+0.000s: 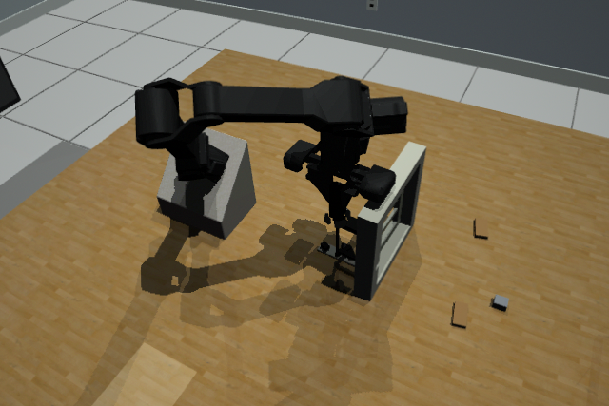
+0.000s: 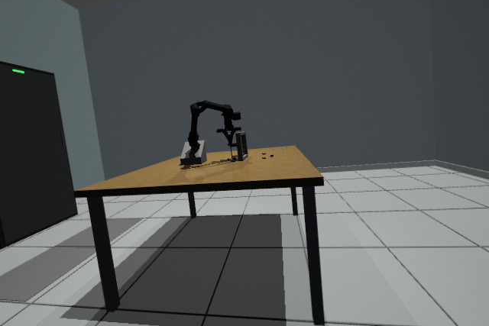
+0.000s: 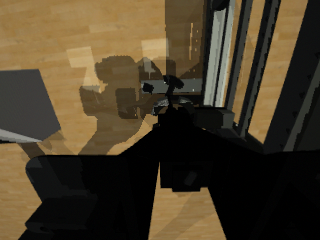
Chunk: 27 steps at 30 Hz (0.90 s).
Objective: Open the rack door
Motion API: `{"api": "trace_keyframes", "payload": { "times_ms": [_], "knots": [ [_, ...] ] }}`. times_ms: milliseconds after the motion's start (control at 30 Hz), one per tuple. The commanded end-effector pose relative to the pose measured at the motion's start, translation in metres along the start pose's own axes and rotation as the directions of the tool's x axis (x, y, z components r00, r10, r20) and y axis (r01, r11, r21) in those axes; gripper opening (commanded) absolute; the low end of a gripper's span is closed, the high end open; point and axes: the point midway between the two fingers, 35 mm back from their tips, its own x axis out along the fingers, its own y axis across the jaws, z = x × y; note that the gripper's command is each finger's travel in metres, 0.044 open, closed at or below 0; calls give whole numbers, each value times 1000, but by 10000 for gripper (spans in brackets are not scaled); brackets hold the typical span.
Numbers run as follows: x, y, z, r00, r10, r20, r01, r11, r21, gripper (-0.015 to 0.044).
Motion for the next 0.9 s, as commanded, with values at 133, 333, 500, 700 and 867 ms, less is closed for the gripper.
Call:
{"api": "trace_keyframes", "payload": {
  "times_ms": [133,333,500,700,867],
  "knots": [
    [0,9,5,1000,3,1,-3,991,137,27],
    [0,16,9,1000,3,1,-3,971,240,27],
    [0,23,14,1000,3,2,-3,947,320,27],
    [0,31,20,1000,3,2,-4,912,410,27],
    [0,39,26,1000,4,2,-4,878,479,27]
  ]
}}
